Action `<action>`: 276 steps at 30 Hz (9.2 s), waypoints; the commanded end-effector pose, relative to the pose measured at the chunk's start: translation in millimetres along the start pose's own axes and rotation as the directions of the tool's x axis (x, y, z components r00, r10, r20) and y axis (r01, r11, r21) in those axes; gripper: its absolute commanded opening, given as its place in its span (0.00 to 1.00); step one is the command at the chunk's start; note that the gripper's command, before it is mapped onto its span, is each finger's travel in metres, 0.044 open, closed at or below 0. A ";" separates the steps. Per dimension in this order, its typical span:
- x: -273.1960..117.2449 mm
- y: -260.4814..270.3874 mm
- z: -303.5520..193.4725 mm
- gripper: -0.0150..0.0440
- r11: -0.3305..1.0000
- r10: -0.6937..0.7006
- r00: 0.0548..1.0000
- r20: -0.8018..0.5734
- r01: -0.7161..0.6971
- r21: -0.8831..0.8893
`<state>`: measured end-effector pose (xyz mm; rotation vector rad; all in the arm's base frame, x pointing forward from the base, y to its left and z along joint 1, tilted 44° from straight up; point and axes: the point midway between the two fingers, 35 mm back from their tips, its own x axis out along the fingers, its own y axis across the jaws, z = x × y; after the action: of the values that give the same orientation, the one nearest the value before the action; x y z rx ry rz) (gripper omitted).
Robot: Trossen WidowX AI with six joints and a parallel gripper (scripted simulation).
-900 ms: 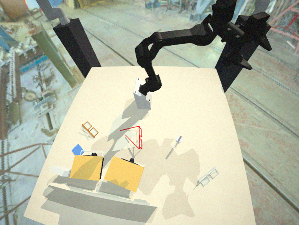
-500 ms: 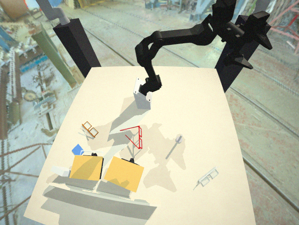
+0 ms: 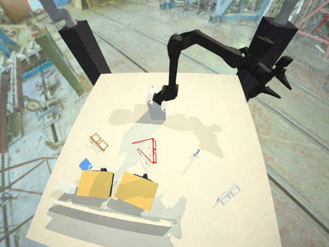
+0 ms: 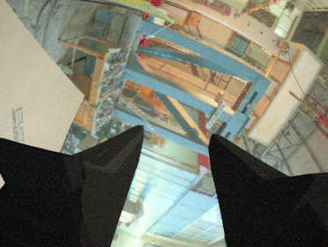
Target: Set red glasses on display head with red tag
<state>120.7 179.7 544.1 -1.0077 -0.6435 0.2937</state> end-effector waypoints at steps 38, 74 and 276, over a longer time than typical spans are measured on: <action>-59.4 399.8 -358.6 0.59 0.214 0.975 0.050 -0.215 -0.445 0.869; -179.3 419.8 -393.6 0.46 -0.238 0.971 0.069 0.231 0.432 0.870; -39.8 359.0 -129.7 0.25 -0.257 0.966 0.082 0.246 0.430 0.865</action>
<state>194.2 254.7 173.0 0.4380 1.4224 0.7844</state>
